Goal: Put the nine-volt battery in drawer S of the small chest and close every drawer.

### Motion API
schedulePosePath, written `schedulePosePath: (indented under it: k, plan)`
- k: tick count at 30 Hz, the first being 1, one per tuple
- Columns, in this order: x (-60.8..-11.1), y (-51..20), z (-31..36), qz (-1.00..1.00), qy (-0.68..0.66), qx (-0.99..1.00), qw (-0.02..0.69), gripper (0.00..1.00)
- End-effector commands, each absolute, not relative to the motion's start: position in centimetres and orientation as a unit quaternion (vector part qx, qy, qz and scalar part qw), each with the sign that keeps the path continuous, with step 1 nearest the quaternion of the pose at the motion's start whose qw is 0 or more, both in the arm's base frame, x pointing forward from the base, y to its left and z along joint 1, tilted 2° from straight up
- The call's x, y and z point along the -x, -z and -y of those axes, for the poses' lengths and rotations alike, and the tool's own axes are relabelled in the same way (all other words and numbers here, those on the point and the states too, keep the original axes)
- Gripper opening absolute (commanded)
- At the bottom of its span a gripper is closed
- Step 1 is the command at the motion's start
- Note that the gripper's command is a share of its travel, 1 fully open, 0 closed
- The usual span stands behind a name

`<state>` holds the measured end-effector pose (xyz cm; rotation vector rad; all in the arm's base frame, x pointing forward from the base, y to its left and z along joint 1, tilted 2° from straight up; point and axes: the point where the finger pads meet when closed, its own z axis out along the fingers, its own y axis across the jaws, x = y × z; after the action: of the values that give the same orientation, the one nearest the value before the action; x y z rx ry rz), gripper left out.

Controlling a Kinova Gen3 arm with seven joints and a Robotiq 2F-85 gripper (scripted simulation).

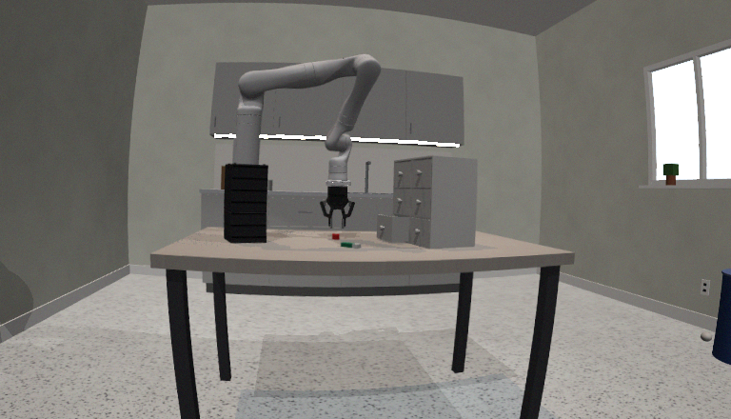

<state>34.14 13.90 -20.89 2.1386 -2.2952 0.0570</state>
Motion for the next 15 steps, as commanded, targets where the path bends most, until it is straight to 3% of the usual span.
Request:
schedulePosePath:
  k: [1, 15]
  plan:
    - [-33.72, 21.76, -13.91, 0.732, -0.015, -0.681, 0.006, 0.42]
    - [-33.72, 22.38, -13.89, 0.732, -0.015, -0.681, 0.006, 0.42]
